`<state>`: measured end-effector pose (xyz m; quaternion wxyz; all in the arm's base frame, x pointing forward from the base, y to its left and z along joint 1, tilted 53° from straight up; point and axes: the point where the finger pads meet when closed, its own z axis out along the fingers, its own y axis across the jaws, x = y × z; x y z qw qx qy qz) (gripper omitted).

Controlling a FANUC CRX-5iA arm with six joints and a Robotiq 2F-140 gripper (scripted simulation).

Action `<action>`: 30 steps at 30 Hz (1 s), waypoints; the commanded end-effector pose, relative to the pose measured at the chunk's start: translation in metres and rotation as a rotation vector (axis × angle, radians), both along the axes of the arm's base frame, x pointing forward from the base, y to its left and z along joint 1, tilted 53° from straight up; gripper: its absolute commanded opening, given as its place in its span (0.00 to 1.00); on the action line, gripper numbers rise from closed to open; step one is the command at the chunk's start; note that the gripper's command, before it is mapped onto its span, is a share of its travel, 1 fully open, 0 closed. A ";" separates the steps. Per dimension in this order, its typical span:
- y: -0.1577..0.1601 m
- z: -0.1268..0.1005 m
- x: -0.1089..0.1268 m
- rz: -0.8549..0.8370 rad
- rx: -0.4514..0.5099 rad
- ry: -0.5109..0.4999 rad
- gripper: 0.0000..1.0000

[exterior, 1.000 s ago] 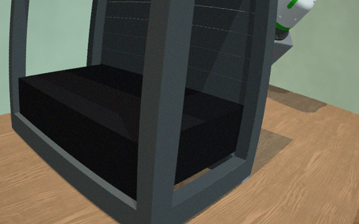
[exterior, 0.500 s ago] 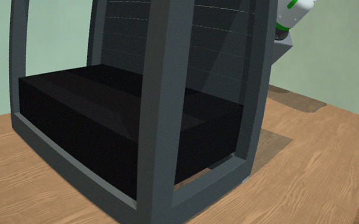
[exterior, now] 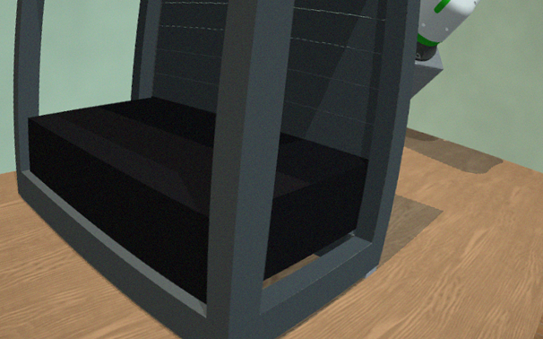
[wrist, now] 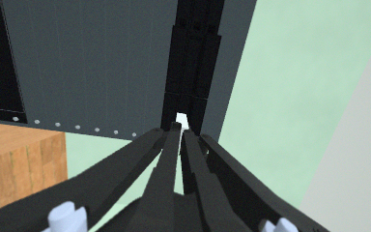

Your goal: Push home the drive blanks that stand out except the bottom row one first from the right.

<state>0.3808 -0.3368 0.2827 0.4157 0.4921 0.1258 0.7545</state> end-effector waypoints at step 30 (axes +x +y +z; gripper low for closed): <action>0.091 0.040 -0.018 -0.001 -0.001 0.000 0.00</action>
